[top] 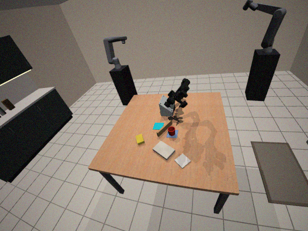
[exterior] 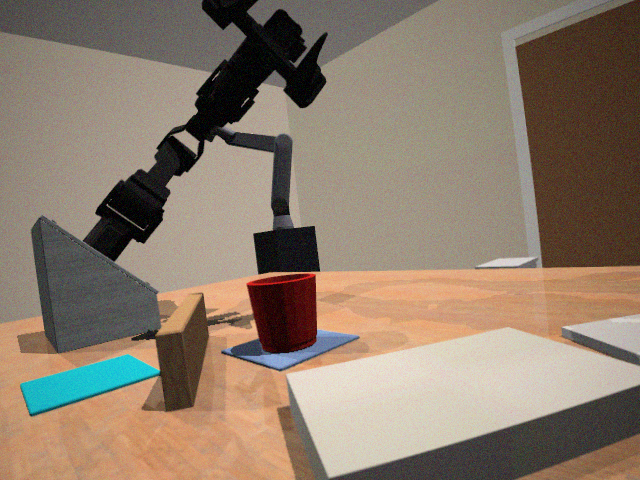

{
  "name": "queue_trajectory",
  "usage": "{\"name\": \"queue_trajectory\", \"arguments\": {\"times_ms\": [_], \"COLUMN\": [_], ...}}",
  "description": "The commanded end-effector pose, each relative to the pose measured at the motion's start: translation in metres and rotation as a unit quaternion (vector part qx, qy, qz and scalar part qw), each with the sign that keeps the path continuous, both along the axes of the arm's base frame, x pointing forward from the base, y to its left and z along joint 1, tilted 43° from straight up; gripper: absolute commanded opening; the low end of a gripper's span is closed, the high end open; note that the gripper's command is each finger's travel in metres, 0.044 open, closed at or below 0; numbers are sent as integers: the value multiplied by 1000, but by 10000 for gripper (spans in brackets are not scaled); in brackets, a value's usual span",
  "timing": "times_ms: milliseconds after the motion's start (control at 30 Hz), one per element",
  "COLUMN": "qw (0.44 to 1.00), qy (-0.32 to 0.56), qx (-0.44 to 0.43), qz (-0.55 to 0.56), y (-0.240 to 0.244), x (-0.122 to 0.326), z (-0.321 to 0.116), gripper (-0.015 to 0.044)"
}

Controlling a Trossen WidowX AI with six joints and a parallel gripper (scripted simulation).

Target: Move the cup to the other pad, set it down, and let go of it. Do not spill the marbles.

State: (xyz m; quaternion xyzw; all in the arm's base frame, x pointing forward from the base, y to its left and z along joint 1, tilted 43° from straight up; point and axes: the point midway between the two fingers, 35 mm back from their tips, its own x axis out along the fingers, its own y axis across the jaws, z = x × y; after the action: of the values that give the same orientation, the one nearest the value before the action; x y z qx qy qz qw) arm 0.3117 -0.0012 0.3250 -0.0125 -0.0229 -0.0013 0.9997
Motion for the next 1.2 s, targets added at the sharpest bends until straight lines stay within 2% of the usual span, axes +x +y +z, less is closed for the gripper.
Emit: {"name": "queue_trajectory", "arguments": {"times_ms": [0, 67, 167, 267, 333, 433, 567, 633, 733, 800, 1167], "qw": [1000, 997, 975, 929, 884, 797, 646, 558, 461, 440, 440], "qy": [7, 60, 187, 314, 395, 509, 637, 688, 729, 736, 736], "qx": [3, 30, 101, 181, 235, 318, 419, 464, 503, 510, 510], "qz": [3, 24, 63, 83, 86, 73, 26, -9, -52, -61, -61], "y": [1, 7, 22, 37, 46, 60, 78, 87, 97, 99, 102], "x": [2, 14, 33, 40, 39, 30, 11, 0, -6, -7, -7], "z": [-2, -23, -72, -120, -149, -188, -227, -241, -249, -251, -248], "gripper": [374, 321, 242, 164, 148, 148, 148, 148, 148, 148, 148]}}
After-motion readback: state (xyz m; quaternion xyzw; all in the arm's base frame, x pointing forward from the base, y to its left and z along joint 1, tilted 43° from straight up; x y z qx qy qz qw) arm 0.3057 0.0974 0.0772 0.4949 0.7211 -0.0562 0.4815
